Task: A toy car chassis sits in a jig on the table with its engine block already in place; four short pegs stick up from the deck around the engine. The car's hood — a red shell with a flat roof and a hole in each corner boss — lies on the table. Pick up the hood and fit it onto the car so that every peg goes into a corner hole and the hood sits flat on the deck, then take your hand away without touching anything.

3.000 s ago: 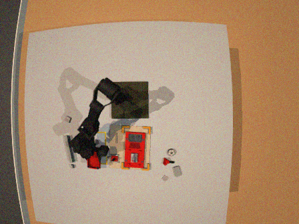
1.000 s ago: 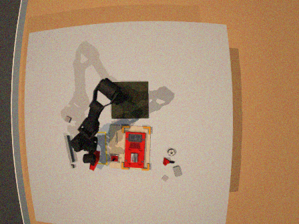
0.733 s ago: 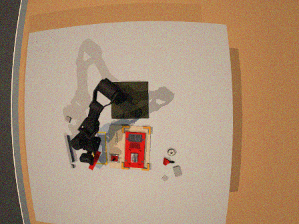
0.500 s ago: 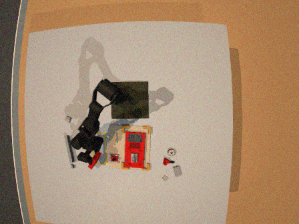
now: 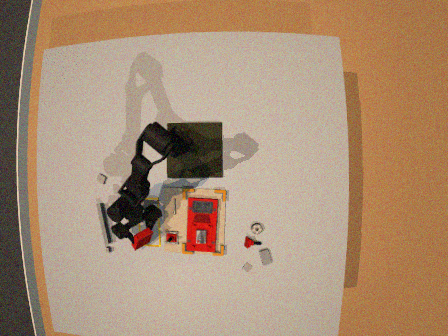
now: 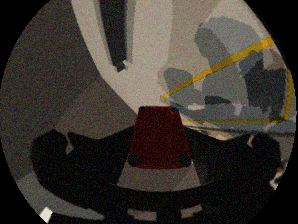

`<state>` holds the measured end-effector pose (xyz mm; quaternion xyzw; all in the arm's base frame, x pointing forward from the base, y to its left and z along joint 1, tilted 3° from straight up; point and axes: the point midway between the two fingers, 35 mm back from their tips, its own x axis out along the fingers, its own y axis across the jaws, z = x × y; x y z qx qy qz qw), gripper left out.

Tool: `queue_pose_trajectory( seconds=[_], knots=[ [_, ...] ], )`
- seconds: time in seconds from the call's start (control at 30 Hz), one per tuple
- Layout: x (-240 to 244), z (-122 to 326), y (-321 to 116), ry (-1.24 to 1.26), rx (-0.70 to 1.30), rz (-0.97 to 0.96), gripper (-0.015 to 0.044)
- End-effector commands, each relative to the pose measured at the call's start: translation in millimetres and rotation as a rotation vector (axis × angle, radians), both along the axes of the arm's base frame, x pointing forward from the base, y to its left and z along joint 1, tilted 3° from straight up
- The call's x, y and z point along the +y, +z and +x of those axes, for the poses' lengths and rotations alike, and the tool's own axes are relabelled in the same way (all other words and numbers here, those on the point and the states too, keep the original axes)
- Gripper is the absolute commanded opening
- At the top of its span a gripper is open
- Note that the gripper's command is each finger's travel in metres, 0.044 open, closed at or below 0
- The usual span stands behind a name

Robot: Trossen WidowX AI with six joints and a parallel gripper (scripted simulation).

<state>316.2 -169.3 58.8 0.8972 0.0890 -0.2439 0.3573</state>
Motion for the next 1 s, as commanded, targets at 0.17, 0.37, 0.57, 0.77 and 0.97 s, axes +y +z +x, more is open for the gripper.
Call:
queue_pose_trajectory(
  seconds=[0.17,0.37,0.57,0.77,0.97],
  knots=[
    [0.9,-4.0,-12.7,-0.123,-0.005,0.220,0.0000],
    [0.9,-5.6,-16.1,-0.157,-0.005,0.277,0.0000],
    [0.9,-5.5,-15.9,-0.149,-0.001,0.259,0.0079],
    [0.9,-5.5,-15.9,-0.149,-0.001,0.259,0.0236],
    [0.9,-5.5,-15.9,-0.149,-0.001,0.259,0.0394]
  ],
)
